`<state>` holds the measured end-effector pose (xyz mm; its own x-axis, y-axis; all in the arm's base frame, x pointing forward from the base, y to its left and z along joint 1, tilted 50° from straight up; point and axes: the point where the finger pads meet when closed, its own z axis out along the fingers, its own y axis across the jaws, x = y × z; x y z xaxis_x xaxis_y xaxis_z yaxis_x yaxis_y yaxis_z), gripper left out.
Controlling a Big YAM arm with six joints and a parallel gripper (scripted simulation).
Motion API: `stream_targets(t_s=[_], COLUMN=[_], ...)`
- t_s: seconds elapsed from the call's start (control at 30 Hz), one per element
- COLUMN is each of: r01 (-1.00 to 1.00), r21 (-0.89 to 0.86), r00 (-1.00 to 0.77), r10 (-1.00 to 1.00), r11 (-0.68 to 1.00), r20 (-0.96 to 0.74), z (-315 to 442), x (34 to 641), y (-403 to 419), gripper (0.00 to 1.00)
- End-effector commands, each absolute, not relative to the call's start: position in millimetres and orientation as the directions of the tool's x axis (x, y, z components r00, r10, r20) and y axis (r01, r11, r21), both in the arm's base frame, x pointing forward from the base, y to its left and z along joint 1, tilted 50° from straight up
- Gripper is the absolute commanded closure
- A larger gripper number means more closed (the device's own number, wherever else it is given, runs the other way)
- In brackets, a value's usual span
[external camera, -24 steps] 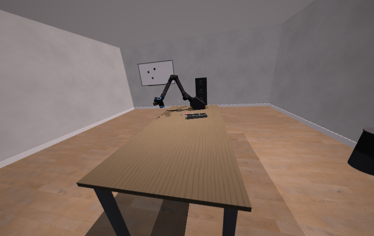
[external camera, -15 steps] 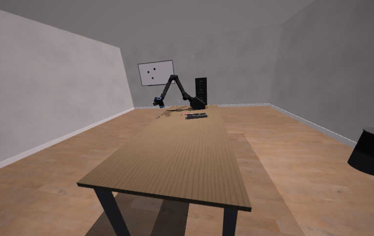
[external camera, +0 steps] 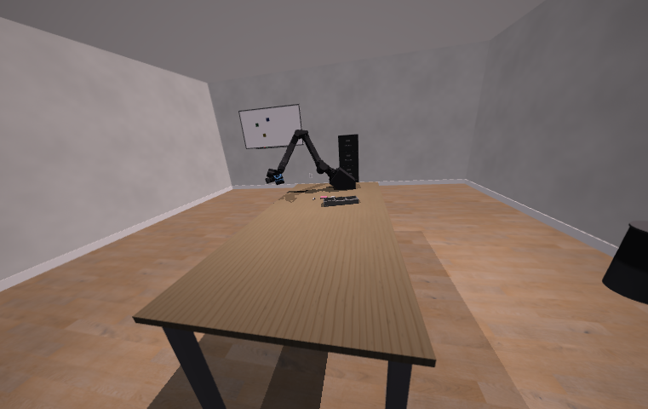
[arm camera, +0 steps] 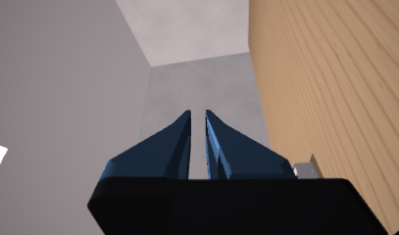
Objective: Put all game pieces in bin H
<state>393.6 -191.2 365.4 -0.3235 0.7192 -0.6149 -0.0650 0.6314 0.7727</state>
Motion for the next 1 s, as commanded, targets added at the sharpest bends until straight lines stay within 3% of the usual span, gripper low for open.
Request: stream_targets(t_s=[0.0, 0.87, 0.97], r01=[-0.068, -0.068, -0.111], r21=[0.77, 0.77, 0.742], r00=[-0.321, -0.321, -0.307], r10=[0.716, 0.716, 0.687], r11=[0.635, 0.635, 0.661], r20=[-0.619, -0.619, -0.659], z=[368, 368, 415], x=[393, 393, 393], y=[-190, -190, -162], gripper=[0.92, 0.92, 0.92])
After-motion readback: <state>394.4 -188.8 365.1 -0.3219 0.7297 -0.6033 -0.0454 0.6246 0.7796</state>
